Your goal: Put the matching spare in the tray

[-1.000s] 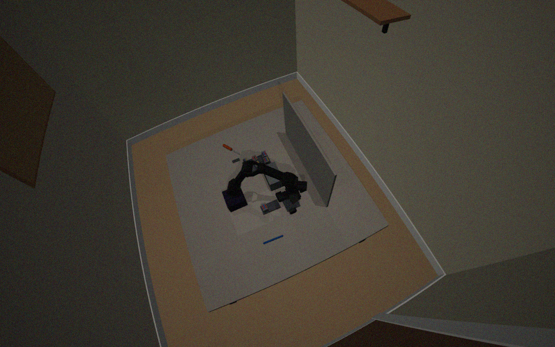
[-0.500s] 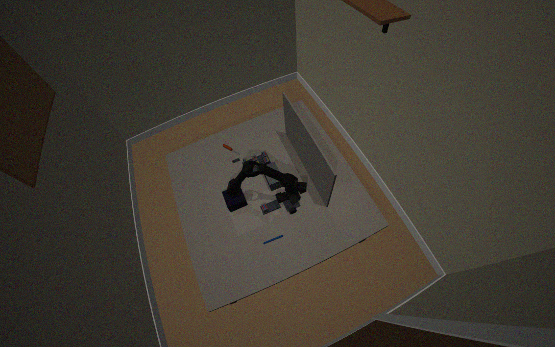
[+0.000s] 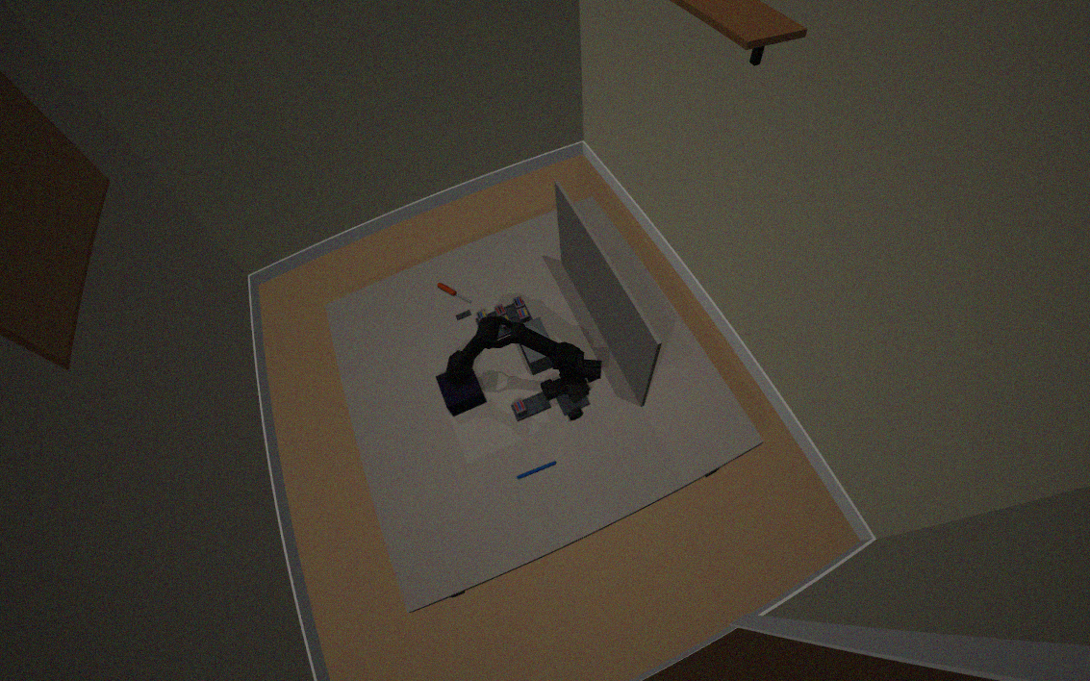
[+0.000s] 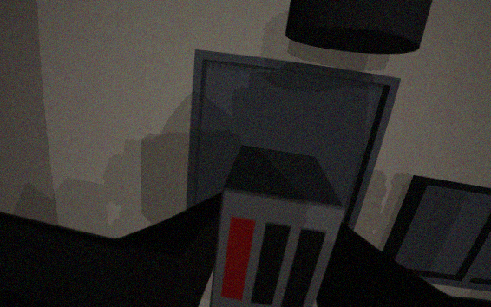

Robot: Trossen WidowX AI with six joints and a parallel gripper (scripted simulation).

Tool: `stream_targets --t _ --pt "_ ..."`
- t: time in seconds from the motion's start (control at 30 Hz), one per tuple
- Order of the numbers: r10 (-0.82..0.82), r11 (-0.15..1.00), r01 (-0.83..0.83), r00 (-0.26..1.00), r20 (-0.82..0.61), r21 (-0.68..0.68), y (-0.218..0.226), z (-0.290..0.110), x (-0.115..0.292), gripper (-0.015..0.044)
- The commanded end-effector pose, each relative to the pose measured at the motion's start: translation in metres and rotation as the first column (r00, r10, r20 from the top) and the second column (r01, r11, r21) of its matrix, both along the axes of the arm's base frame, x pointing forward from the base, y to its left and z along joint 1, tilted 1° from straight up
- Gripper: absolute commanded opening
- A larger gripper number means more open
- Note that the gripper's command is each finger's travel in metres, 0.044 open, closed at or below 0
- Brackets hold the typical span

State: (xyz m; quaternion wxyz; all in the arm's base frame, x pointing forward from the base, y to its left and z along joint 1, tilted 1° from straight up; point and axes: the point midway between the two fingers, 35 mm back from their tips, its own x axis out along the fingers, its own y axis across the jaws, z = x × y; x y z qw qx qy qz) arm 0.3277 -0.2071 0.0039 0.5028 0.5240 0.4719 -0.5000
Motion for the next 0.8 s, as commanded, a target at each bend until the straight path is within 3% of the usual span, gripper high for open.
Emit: stream_targets --t 0.0,0.33,0.77 --pt "-0.004 1.0 0.004 1.0 0.001 -0.006 -0.0006 -0.003 0.0 0.0" --pt "-0.004 1.0 0.004 1.0 0.001 -0.006 0.0005 -0.0129 -0.0013 0.0" --pt "0.0 1.0 0.0 1.0 0.0 0.0 0.0011 -0.011 -0.0013 0.0341"
